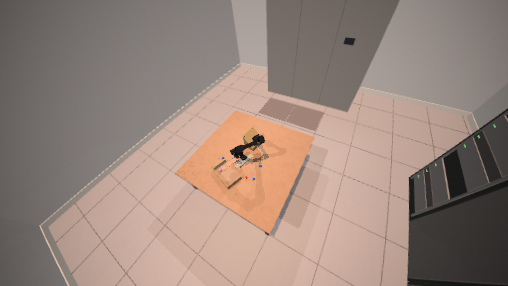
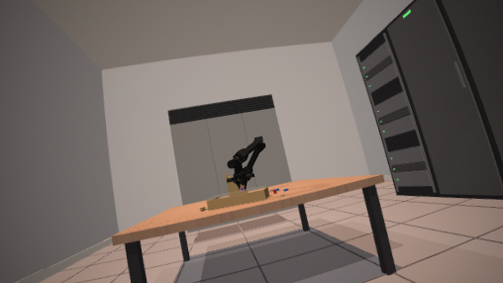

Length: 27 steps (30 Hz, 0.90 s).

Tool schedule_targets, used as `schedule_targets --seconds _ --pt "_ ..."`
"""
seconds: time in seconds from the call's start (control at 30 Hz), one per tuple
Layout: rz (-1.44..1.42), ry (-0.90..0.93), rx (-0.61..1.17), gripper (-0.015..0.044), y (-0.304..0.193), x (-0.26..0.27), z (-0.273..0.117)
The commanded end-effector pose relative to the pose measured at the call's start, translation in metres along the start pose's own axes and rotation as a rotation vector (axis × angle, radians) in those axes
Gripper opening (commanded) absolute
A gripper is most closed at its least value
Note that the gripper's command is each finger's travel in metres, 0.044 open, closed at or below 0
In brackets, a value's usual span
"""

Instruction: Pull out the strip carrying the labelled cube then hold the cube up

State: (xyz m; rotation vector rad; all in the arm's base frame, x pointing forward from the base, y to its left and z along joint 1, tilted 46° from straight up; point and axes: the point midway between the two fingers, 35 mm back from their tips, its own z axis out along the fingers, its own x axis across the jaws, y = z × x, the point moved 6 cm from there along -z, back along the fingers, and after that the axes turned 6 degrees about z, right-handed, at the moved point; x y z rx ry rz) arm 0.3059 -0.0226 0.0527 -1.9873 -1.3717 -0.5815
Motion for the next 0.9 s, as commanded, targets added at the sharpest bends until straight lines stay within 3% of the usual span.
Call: schedule_targets --seconds 0.0,0.17,0.87 --pt "-0.012 -0.006 -0.008 0.0 -0.003 0.0 -0.01" --pt "-0.012 -0.006 -0.008 0.0 -0.003 0.0 -0.036" --pt "-0.012 -0.006 -0.008 0.0 -0.003 0.0 -0.037"
